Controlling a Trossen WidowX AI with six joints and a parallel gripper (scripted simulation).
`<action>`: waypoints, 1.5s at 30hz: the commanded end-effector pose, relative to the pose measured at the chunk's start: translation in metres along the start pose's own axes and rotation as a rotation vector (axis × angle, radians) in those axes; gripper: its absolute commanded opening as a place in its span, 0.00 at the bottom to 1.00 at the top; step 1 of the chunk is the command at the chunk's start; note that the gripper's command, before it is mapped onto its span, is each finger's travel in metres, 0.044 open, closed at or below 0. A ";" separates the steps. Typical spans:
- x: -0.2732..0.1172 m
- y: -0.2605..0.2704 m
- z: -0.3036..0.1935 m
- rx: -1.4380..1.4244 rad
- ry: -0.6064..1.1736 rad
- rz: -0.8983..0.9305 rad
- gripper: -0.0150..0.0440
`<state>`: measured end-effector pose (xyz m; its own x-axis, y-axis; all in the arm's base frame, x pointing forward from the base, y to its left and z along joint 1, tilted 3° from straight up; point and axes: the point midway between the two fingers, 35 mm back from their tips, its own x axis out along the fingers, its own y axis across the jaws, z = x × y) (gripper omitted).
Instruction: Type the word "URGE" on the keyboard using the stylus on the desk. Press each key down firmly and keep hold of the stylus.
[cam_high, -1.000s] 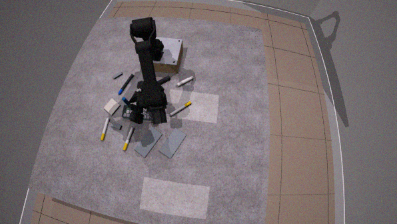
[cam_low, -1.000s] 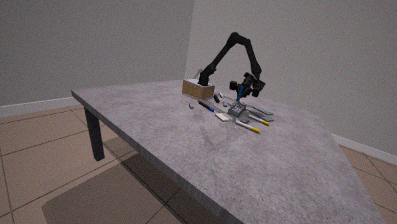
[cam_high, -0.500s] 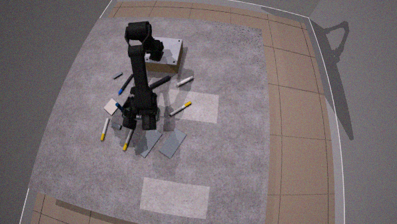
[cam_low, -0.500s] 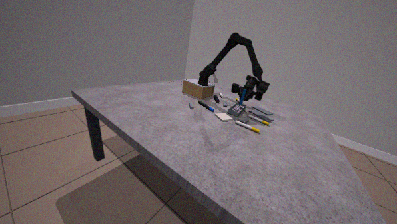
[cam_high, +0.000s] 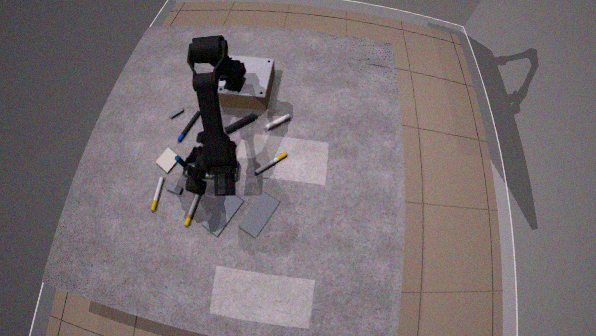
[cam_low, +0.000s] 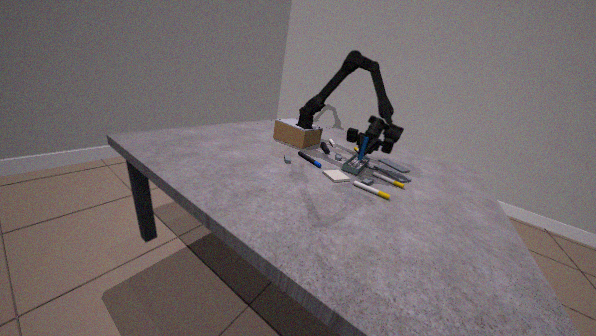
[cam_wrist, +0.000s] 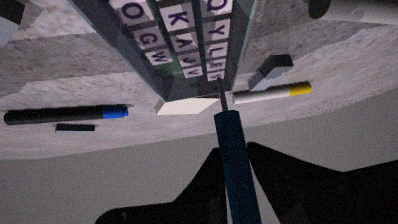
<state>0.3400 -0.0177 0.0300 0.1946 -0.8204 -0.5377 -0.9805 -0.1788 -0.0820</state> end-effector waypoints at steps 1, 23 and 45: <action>0.002 0.000 0.002 -0.006 0.005 -0.001 0.39; 0.008 0.000 0.012 -0.006 0.005 -0.001 0.39; -0.011 0.000 -0.020 -0.005 0.005 -0.001 0.39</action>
<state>0.3393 -0.0185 0.0503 0.1977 -0.8196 -0.5377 -0.9800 -0.1787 -0.0880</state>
